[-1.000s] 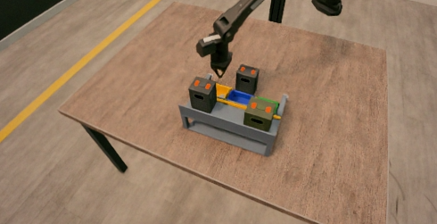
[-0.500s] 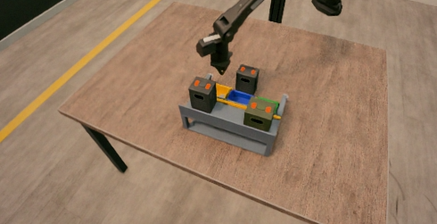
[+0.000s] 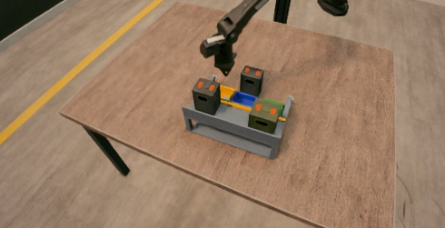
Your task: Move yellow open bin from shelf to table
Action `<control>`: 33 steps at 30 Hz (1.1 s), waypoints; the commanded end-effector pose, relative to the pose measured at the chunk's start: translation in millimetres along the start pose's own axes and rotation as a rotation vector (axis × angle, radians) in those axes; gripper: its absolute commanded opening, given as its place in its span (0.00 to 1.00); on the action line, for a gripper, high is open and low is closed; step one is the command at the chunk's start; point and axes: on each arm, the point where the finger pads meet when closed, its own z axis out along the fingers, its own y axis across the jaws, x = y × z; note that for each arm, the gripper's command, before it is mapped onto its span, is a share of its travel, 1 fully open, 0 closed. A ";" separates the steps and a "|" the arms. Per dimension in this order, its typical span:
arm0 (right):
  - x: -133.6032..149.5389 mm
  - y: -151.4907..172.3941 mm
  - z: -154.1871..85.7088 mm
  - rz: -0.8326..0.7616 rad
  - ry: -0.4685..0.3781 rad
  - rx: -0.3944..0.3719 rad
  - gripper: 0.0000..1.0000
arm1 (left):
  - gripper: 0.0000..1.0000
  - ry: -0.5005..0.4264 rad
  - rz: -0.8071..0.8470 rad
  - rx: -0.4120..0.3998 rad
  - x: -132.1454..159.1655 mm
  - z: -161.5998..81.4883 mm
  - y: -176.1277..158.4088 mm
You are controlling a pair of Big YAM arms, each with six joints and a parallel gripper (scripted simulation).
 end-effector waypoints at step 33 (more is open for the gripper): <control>-13.8 -3.3 -6.6 0.011 -0.042 0.007 1.00 | 0.90 -0.048 -0.027 -0.062 -11.3 -29.3 27.6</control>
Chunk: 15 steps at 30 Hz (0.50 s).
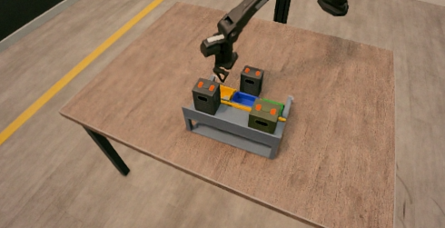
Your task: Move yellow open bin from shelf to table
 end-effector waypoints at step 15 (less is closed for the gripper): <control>-13.8 -3.3 -6.6 0.011 -0.042 0.007 1.00 | 0.90 -0.050 -0.036 -0.067 -8.8 -30.6 37.3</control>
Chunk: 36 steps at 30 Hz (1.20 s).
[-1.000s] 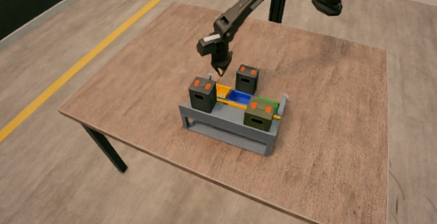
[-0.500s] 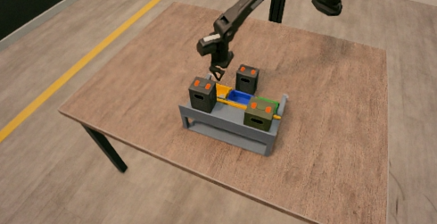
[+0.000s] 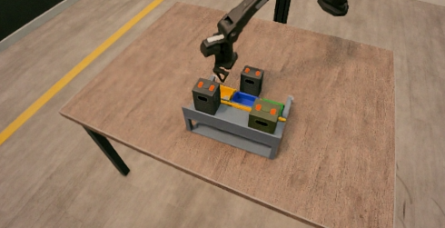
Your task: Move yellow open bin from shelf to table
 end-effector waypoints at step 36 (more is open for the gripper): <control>-13.8 -3.3 -6.6 0.011 -0.042 0.007 1.00 | 0.90 -0.025 -0.017 -0.036 -5.1 34.7 24.8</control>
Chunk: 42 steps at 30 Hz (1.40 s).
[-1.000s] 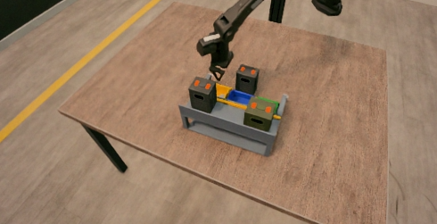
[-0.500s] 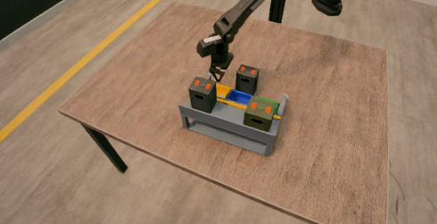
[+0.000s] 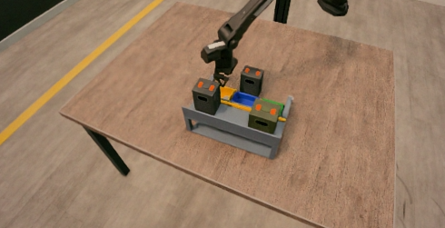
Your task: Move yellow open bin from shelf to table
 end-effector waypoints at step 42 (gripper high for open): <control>-13.8 -3.3 -6.6 0.011 -0.042 0.007 1.00 | 0.90 -0.017 -0.014 -0.027 -4.1 34.8 21.3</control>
